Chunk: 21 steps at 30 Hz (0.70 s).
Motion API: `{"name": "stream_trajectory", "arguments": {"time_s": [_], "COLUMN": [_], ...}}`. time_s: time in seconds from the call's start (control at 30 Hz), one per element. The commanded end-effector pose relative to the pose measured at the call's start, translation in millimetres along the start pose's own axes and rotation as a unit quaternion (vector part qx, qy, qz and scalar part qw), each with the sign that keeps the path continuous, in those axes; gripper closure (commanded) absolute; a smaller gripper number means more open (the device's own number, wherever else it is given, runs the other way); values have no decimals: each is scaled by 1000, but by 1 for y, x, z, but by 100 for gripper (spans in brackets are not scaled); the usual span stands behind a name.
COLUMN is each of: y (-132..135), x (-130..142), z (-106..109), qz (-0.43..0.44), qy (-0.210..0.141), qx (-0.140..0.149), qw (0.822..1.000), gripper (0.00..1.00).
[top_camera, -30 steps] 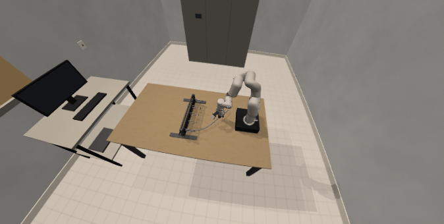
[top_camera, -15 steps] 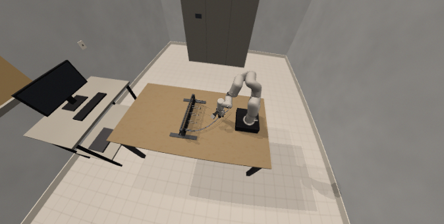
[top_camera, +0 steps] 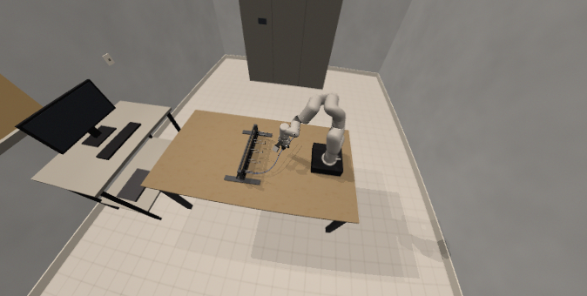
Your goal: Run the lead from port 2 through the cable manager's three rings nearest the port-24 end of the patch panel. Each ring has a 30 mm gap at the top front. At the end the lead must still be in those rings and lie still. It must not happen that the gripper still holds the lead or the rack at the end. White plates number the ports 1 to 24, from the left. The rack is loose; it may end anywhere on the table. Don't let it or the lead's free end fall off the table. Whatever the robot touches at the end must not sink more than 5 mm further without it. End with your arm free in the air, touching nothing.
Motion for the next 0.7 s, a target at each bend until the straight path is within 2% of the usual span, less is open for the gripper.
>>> {"name": "stream_trajectory", "arguments": {"time_s": [0.0,0.4,0.47,0.53,0.67], "y": [42,125,125,150,171], "x": [-8,-23,-23,-28,-32], "z": [14,50,50,61,70], "qz": [49,146,146,176,201], "qy": [5,6,6,6,6], "qx": [-13,-12,-12,-12,-12], "qw": [999,989,989,984,980], "gripper": [100,100,100,100,100]}}
Point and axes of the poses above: the point where the finger pads meet when closed, its own z axis back along the fingers, its own y axis across the jaws, x = y × z, the point moved 10 cm from there along z, back along the fingers, and after that the axes turned 8 degrees about -z, right-handed, at the moved point
